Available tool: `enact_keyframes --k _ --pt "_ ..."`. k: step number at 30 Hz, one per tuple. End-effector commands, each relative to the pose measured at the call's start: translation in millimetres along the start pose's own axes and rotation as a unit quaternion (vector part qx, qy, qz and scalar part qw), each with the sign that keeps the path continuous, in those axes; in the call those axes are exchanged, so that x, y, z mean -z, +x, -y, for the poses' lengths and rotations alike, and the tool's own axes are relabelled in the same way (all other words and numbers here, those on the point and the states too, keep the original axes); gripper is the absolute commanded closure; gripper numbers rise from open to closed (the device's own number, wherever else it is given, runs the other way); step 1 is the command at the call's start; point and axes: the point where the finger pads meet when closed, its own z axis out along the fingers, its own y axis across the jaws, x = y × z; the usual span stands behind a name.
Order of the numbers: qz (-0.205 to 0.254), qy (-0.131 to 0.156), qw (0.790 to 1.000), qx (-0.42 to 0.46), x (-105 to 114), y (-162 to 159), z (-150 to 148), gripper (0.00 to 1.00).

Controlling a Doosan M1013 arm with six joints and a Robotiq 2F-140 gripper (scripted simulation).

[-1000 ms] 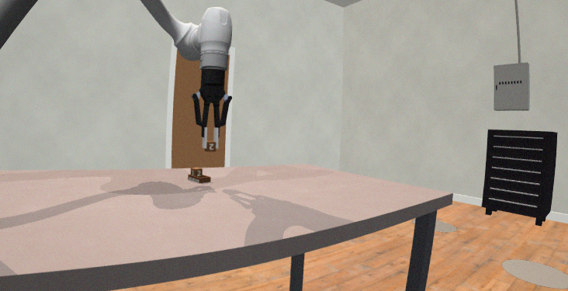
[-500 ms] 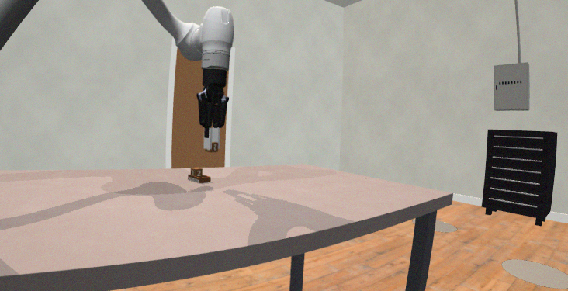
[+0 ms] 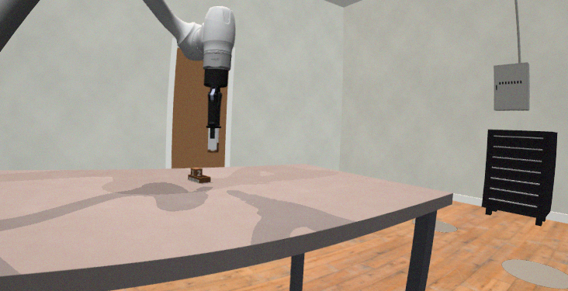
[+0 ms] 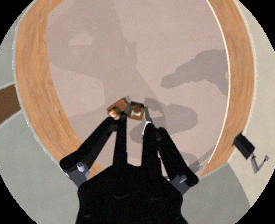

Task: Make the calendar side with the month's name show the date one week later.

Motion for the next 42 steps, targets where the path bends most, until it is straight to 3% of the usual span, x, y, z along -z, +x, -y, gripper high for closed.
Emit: enact_keyframes --k 1,5,8,10,16,21,24,26,29,33,34,36,37,39,41,42 --pt "0.003 0.004 0.997 0.079 -0.1 1.5 -1.5 0.76" --pt "0.002 0.004 0.986 0.168 -0.4 3.3 -3.5 0.76" --pt "0.002 0.004 0.985 0.173 -0.4 3.4 -3.6 0.76" --pt "0.002 0.004 0.968 0.25 -0.7 5.1 -5.3 0.76" --pt "0.001 0.004 0.938 0.346 -1.0 7.1 -7.5 0.76" --pt "0.001 0.005 0.892 0.452 -1.5 9.5 -10.0 0.76" --pt "0.001 0.005 0.889 0.459 -1.5 9.7 -10.2 0.76" --pt "0.001 0.005 0.851 0.525 -1.8 11.2 -11.9 0.76" --pt "0.0 0.005 0.831 0.556 -1.9 12.0 -12.7 0.76" --pt "0.0 0.005 0.772 0.636 -2.2 14.0 -14.9 0.76" --pt "0.0 0.005 0.771 0.637 -2.2 14.0 -14.9 0.76" --pt "0.0 0.005 0.733 0.681 -2.5 15.2 -16.2 0.76" --pt "0.0 0.005 0.731 0.682 -2.5 15.2 -16.3 0.76" --pt "-0.001 0.005 0.692 0.721 -2.7 16.3 -17.5 0.76" --pt "-0.001 0.005 0.692 0.721 -2.7 16.3 -17.5 0.76" --pt "-0.001 0.005 0.674 0.739 -2.8 16.9 -18.0 0.76"
